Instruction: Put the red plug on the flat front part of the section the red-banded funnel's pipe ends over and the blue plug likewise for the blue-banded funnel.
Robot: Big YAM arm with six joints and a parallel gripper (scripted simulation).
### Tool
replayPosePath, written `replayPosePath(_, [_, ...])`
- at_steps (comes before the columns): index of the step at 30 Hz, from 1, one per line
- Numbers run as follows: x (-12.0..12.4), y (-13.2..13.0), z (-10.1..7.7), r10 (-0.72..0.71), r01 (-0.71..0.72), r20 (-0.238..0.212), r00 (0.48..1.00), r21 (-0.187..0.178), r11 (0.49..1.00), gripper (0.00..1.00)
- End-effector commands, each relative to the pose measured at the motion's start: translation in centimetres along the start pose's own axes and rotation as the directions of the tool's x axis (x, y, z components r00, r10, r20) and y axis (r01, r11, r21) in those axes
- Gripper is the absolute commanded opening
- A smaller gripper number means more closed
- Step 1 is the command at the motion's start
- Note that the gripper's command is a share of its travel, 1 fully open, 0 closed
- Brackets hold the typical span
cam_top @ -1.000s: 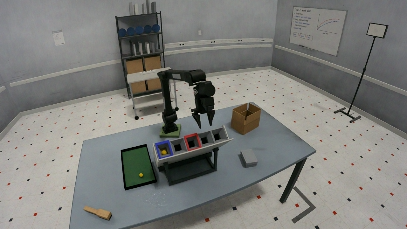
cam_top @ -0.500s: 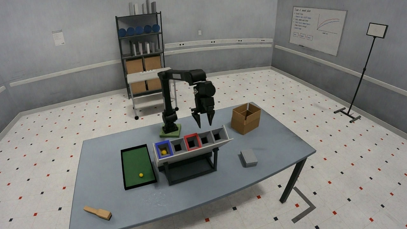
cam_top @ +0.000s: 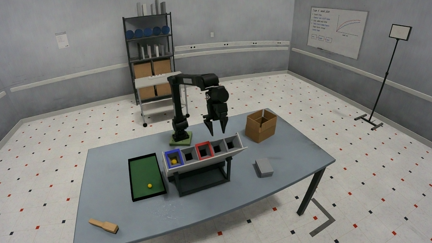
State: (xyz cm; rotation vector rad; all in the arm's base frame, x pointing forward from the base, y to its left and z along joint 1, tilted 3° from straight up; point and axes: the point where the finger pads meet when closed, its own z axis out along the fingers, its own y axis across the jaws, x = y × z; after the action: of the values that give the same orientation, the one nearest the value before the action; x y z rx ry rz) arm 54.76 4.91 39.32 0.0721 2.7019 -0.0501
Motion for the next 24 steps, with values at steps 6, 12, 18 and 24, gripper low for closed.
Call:
replayPosePath(6, [-1.77, 0.14, -1.68, 0.002, -0.002, 0.06, 0.998, -0.009, 1.0, 0.59])
replayPosePath(12, [-1.77, 0.15, -1.68, 0.002, -0.002, 0.06, 0.998, -0.009, 1.0, 0.59])
replayPosePath(18, [-1.77, 0.16, -1.69, 0.002, -0.002, 0.06, 0.998, -0.009, 1.0, 0.59])
replayPosePath(24, [-2.02, 0.2, -1.86, 0.002, -0.002, 0.049, 0.999, -0.007, 1.0, 0.59])
